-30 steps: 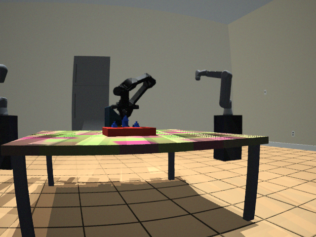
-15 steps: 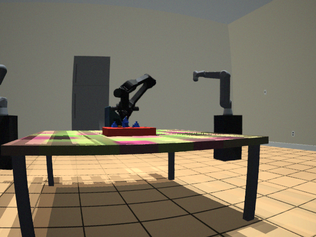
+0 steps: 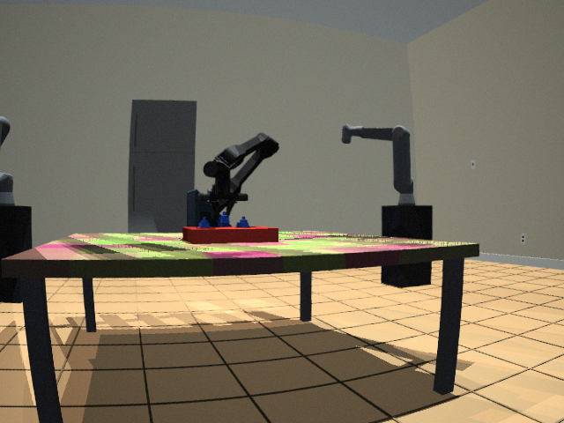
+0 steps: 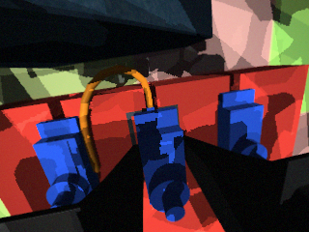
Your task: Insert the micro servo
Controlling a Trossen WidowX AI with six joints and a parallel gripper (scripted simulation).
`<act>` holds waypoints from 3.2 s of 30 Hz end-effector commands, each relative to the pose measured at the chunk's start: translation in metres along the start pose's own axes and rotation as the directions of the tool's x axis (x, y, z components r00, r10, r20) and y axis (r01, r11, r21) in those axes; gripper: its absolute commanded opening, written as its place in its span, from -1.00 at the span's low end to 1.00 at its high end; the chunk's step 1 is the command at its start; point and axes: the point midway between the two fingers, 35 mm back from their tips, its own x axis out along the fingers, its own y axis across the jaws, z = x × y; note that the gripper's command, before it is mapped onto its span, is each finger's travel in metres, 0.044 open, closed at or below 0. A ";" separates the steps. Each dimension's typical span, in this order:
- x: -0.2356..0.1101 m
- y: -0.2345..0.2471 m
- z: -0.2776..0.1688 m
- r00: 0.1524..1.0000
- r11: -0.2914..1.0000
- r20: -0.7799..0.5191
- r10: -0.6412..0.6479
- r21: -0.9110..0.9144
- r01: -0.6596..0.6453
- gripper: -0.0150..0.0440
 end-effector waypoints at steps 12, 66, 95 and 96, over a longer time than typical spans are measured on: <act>0.013 0.000 0.000 1.000 1.000 -0.005 -0.003 0.004 0.003 -0.49; -0.084 0.000 -0.108 1.000 1.000 -0.008 0.000 0.000 0.000 1.00; -0.128 -0.001 -0.097 1.000 1.000 -0.008 0.004 -0.008 -0.004 1.00; -0.128 -0.001 -0.097 1.000 1.000 -0.008 0.004 -0.008 -0.004 1.00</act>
